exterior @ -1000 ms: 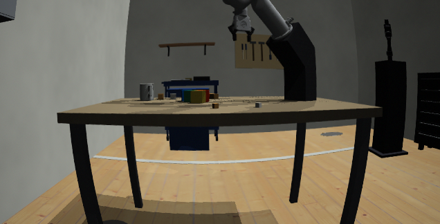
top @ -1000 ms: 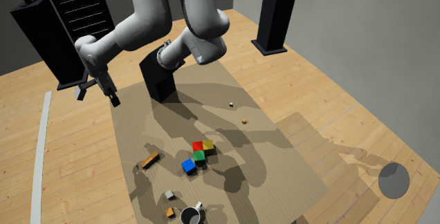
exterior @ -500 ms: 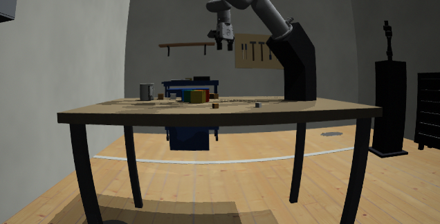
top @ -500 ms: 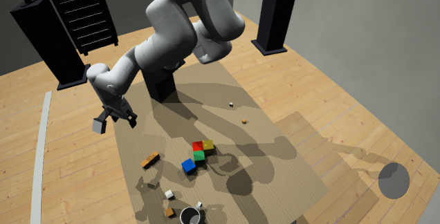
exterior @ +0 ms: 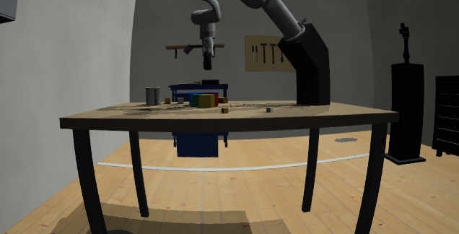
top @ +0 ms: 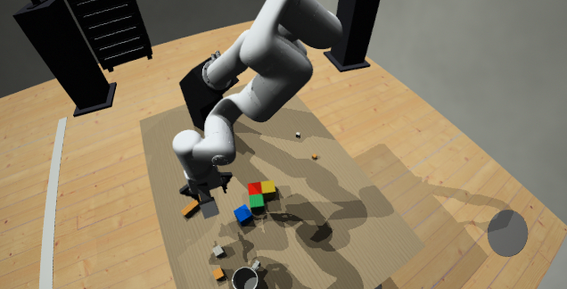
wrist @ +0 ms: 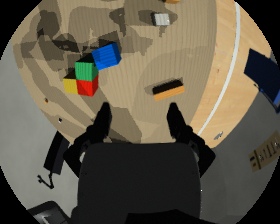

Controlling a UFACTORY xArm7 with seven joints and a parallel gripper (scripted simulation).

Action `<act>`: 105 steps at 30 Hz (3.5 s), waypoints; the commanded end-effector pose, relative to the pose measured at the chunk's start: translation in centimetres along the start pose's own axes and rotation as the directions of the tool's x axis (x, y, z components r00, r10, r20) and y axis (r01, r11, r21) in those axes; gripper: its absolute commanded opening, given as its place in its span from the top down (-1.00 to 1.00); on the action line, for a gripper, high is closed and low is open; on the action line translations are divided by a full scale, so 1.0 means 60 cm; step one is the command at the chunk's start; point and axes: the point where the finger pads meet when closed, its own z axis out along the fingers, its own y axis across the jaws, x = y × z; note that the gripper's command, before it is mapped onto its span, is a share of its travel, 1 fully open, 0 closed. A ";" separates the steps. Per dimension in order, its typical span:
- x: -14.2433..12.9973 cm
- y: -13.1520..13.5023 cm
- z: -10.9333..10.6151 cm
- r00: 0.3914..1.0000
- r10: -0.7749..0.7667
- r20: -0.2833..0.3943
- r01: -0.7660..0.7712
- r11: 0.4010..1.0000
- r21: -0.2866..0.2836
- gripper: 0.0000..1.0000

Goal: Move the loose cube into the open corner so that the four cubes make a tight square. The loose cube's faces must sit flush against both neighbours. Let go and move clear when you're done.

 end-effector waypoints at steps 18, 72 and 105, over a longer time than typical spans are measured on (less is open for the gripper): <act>0.087 -0.132 0.074 0.980 -0.200 -0.017 0.200 0.980 -0.003 -1.00; 0.090 -0.132 0.073 -0.199 -0.980 0.002 0.980 -0.199 -0.017 -0.66; 0.090 -0.132 0.073 -0.199 -0.980 0.002 0.980 -0.199 -0.017 -0.66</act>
